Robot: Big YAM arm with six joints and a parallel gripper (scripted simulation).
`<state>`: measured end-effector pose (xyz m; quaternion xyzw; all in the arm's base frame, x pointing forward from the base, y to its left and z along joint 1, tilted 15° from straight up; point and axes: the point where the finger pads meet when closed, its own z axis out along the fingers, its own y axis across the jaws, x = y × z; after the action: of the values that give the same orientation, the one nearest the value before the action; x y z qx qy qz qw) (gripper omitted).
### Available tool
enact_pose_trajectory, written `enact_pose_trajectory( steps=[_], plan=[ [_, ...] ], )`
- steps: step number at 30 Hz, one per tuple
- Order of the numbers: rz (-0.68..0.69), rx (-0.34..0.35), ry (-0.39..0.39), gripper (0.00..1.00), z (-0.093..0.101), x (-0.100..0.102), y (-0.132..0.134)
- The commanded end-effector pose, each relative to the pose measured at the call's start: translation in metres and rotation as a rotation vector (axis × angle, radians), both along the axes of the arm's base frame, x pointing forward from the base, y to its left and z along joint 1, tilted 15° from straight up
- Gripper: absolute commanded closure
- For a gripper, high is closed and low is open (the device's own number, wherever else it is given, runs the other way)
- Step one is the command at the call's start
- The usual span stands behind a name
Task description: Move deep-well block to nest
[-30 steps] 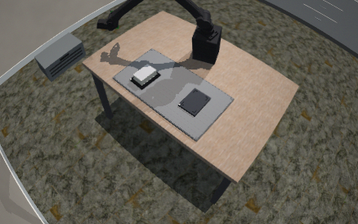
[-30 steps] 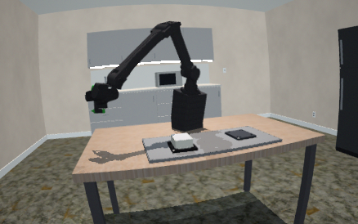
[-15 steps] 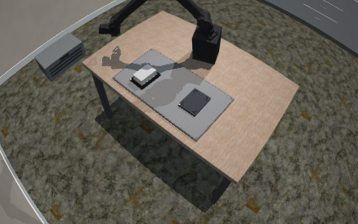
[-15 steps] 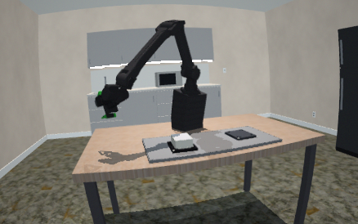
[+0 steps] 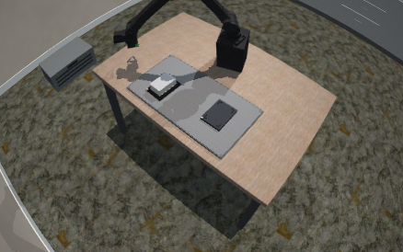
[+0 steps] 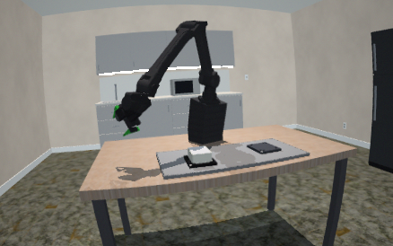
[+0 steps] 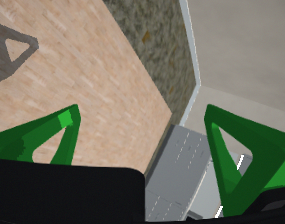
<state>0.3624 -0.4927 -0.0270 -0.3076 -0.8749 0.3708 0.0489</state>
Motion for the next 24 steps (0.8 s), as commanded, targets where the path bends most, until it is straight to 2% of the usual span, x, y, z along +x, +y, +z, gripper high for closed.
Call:
enact_pose_trajectory(
  steps=[1,2,3,5,6,10,11,14,16,19,20,21,22,24],
  plan=[
    [0.033,-0.023,-0.036,0.0,0.03,0.013,0.003],
    [0.033,-0.023,-0.036,0.0,0.03,0.013,0.003],
    [0.026,-0.009,-0.054,0.0,0.029,0.002,-0.005],
    [0.07,0.036,-0.077,0.0,0.027,0.007,0.003],
    [0.101,0.049,-0.068,0.0,0.025,0.022,0.02],
    [0.083,0.049,-0.069,0.0,0.02,0.028,0.039],
    [0.083,0.042,-0.077,0.0,0.021,0.034,0.036],
    [0.17,0.109,-0.11,0.0,0.018,0.04,0.051],
    [0.17,0.13,-0.093,0.0,0.014,0.039,0.063],
    [0.194,0.142,-0.115,0.0,0.014,0.044,0.066],
    [0.188,0.156,-0.135,0.0,0.014,0.035,0.058],
    [0.211,0.178,-0.145,0.0,0.013,0.037,0.062],
    [0.236,0.188,-0.139,0.0,0.012,0.047,0.078],
    [0.223,0.197,-0.136,0.0,0.009,0.049,0.091]
  ],
)
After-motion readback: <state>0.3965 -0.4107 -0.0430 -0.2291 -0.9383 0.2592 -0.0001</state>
